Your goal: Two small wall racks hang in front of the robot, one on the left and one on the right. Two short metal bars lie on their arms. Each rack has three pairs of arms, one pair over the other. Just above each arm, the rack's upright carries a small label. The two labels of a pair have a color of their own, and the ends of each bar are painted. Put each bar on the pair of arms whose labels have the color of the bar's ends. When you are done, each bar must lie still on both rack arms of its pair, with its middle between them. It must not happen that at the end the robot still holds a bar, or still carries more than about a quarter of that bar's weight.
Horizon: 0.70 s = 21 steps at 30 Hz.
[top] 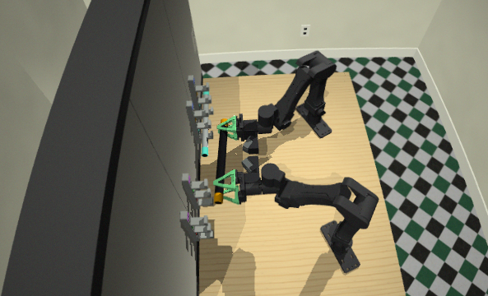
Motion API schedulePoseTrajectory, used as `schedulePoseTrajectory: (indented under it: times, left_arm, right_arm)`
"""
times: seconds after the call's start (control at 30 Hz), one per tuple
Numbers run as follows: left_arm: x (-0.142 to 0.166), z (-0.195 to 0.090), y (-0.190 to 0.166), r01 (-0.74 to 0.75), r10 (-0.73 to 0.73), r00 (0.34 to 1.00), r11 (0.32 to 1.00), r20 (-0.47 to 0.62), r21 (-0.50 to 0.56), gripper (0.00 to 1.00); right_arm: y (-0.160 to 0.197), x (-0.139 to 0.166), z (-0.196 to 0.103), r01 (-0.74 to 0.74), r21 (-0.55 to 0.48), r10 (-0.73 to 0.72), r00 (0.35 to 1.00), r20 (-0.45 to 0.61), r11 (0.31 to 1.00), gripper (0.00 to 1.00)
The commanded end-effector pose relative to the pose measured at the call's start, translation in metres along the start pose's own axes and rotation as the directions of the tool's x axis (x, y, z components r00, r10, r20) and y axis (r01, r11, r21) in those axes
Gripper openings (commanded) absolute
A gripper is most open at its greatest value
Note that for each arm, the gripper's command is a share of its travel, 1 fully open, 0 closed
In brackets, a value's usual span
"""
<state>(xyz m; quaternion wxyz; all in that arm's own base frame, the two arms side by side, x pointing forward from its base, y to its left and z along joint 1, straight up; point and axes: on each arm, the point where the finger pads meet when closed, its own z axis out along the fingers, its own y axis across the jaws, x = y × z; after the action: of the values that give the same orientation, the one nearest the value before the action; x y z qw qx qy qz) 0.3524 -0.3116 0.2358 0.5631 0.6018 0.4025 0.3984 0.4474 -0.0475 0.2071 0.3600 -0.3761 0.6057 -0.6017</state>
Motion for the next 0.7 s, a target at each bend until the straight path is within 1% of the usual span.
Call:
schedulePoseTrajectory:
  times: [0.0, 0.67]
  left_arm:
    - [0.0015, -0.0005, 0.0133, 0.027, -0.028, 1.0, 0.999, -0.003, -0.045, 1.0]
    - [0.0015, -0.0005, 0.0133, 0.028, -0.028, 1.0, 0.999, -0.003, -0.045, 1.0]
  right_arm:
    - [-0.0021, 0.0028, -0.0005, -0.017, 0.015, 0.017, 1.0, -0.005, 1.0, 0.0]
    - [-0.0087, 0.0017, -0.0005, -0.017, 0.016, 0.017, 1.0, -0.005, 1.0, 0.0]
